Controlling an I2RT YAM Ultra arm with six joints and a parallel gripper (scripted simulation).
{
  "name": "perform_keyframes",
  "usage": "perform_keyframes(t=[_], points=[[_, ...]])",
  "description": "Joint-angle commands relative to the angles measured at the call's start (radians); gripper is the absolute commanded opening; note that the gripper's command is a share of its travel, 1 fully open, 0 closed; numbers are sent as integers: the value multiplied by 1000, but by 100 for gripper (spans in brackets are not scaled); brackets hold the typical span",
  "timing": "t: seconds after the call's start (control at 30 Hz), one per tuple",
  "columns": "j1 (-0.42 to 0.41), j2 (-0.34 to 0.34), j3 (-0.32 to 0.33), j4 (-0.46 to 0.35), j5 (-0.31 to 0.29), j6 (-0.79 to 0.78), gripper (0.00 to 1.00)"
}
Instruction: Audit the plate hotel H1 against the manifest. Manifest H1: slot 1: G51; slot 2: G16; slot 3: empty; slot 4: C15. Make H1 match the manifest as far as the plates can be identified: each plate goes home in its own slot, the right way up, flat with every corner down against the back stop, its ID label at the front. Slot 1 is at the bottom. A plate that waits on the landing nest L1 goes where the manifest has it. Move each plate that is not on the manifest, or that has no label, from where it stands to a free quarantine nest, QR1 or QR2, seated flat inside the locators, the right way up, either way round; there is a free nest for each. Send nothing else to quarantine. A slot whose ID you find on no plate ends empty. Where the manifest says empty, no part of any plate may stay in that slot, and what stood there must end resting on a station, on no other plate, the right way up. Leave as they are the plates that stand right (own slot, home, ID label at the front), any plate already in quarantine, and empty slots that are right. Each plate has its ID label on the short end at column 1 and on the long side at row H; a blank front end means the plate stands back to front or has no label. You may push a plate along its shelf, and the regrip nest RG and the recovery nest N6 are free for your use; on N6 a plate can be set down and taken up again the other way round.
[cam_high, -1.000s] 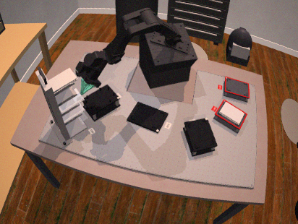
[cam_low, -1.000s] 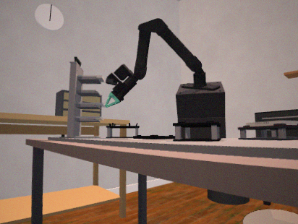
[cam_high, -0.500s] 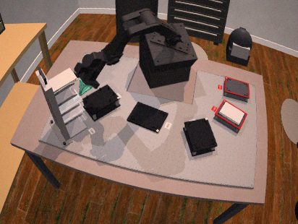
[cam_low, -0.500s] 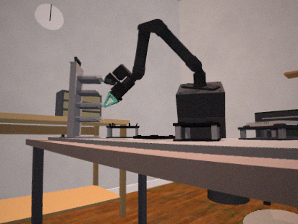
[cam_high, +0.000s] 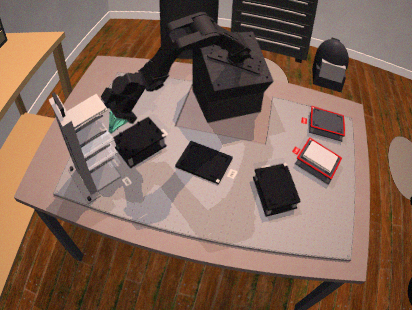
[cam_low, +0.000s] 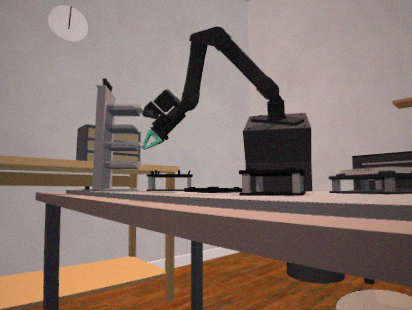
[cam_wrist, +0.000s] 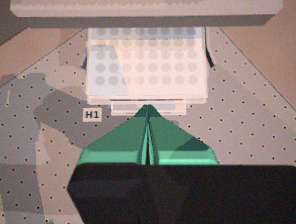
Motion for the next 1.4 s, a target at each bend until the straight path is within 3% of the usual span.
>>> perform_keyframes(t=[0.0,0.97,1.37], points=[[-4,-8,17,19,10,1,0],[-4,-8,18,18,10,1,0],[-13,-38,-71,74,3,-5,0]])
